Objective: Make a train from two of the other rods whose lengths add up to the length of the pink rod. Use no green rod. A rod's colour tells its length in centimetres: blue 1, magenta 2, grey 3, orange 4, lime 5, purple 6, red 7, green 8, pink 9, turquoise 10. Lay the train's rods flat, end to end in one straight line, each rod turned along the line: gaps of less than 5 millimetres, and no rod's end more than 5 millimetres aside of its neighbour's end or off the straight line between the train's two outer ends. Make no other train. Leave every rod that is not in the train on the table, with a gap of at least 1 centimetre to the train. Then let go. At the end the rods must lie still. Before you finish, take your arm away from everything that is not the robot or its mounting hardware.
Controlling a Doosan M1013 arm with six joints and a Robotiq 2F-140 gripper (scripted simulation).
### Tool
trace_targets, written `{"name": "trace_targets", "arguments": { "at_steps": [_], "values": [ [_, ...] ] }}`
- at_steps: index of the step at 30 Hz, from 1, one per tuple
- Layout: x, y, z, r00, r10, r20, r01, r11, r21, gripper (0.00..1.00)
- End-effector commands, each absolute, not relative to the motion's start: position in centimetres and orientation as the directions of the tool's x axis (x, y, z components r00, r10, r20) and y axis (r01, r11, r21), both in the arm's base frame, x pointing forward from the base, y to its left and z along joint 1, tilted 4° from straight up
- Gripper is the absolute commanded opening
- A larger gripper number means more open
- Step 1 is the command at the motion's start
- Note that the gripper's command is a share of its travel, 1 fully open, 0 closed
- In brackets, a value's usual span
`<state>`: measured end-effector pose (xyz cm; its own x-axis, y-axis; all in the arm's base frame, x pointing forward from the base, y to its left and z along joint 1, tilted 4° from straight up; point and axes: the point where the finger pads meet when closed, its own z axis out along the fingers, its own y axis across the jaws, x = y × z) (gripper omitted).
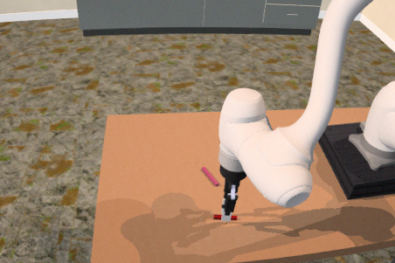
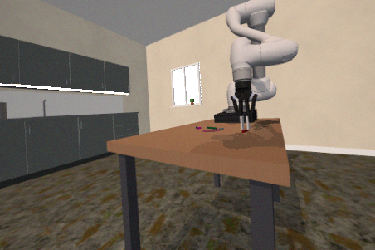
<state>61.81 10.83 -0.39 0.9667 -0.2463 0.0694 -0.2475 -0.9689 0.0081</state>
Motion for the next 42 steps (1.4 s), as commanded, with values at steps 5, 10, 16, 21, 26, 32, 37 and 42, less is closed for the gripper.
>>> {"name": "trace_targets", "arguments": {
  "at_steps": [5, 10, 16, 21, 26, 32, 37, 42],
  "values": [
    [61.72, 10.74, -1.34, 0.967, -0.248, 0.066, -0.249, -0.968, 0.01, 0.15],
    [61.74, 10.74, -1.53, 0.967, -0.248, 0.066, -0.249, -0.968, 0.01, 0.15],
    [61.74, 10.74, -1.55, 0.967, -0.248, 0.066, -0.249, -0.968, 0.01, 0.15],
    [61.74, 10.74, -1.55, 0.967, -0.248, 0.066, -0.249, -0.968, 0.01, 0.15],
    [61.74, 10.74, -1.55, 0.967, -0.248, 0.066, -0.249, -0.968, 0.01, 0.15],
    [61.74, 10.74, -1.55, 0.967, -0.248, 0.066, -0.249, -0.968, 0.01, 0.15],
    [61.74, 10.74, -1.55, 0.967, -0.248, 0.066, -0.249, -0.968, 0.01, 0.15],
    [61.74, 10.74, -1.55, 0.967, -0.248, 0.066, -0.249, -0.968, 0.01, 0.15]
  ]
}}
